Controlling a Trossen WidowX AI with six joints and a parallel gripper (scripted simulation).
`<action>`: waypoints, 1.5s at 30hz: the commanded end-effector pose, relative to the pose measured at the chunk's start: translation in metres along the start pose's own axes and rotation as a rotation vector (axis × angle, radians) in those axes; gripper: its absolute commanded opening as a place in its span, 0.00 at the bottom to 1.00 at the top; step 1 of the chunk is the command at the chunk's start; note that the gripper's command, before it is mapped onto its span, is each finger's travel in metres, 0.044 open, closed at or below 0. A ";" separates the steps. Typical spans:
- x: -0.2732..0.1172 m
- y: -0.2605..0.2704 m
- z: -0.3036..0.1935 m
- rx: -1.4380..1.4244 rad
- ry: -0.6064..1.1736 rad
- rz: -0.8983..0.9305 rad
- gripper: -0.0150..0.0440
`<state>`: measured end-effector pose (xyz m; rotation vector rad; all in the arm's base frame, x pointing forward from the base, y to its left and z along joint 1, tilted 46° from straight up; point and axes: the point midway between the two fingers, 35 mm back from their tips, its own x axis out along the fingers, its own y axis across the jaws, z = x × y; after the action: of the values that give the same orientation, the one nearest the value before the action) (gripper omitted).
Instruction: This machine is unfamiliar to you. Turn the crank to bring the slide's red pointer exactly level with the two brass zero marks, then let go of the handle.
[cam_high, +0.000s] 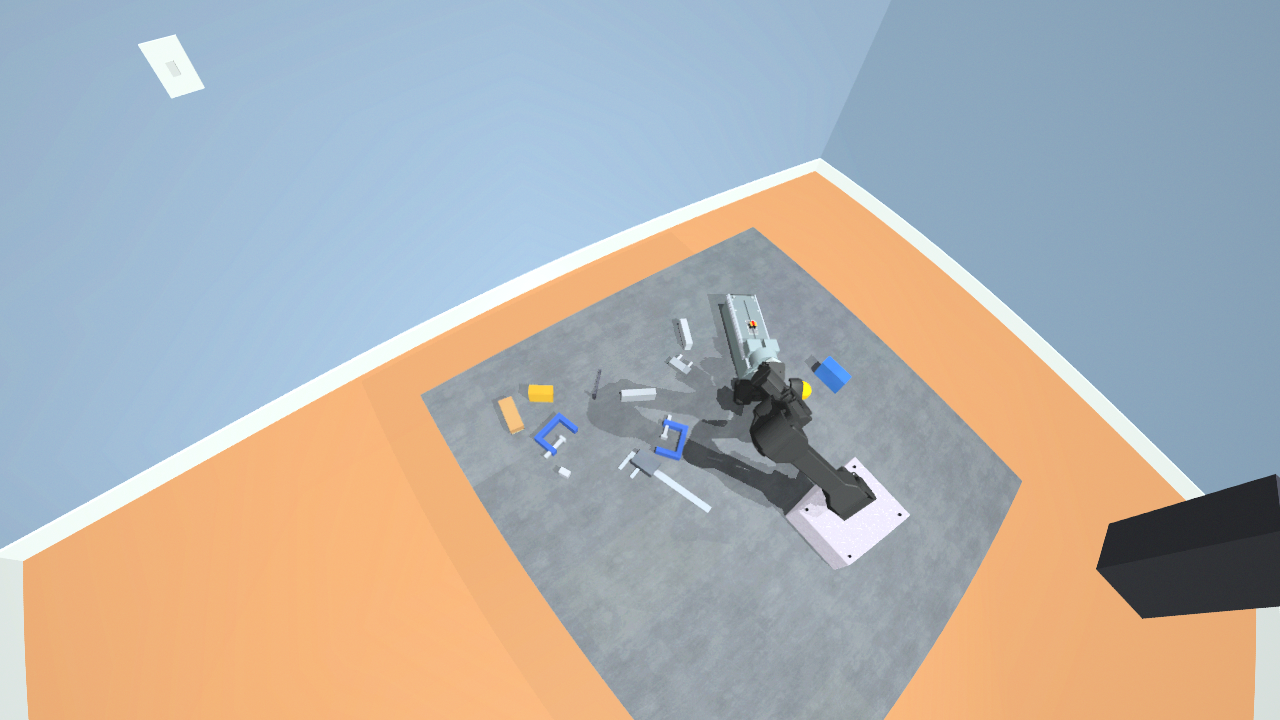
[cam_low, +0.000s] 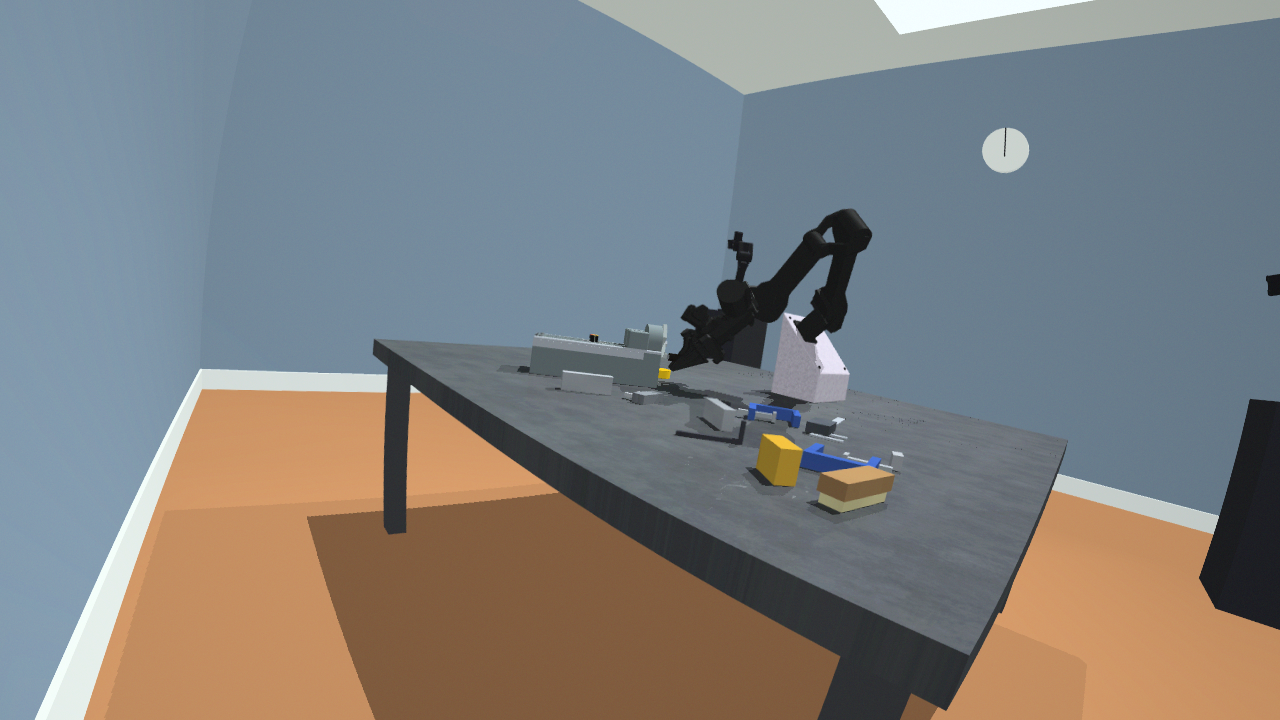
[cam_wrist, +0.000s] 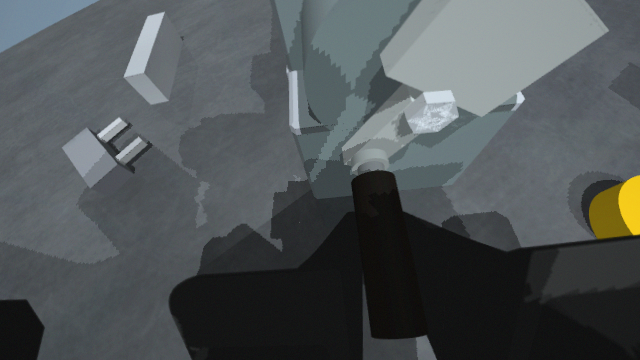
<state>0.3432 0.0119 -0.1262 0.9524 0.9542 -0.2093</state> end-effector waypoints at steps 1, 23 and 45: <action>-0.001 0.001 0.001 -0.001 0.000 0.006 0.25; 0.000 0.000 0.000 0.000 0.000 0.001 0.52; -0.025 0.000 0.027 -0.001 0.000 -0.001 1.00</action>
<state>0.3436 -0.0050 -0.1102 0.9509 0.9597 -0.2119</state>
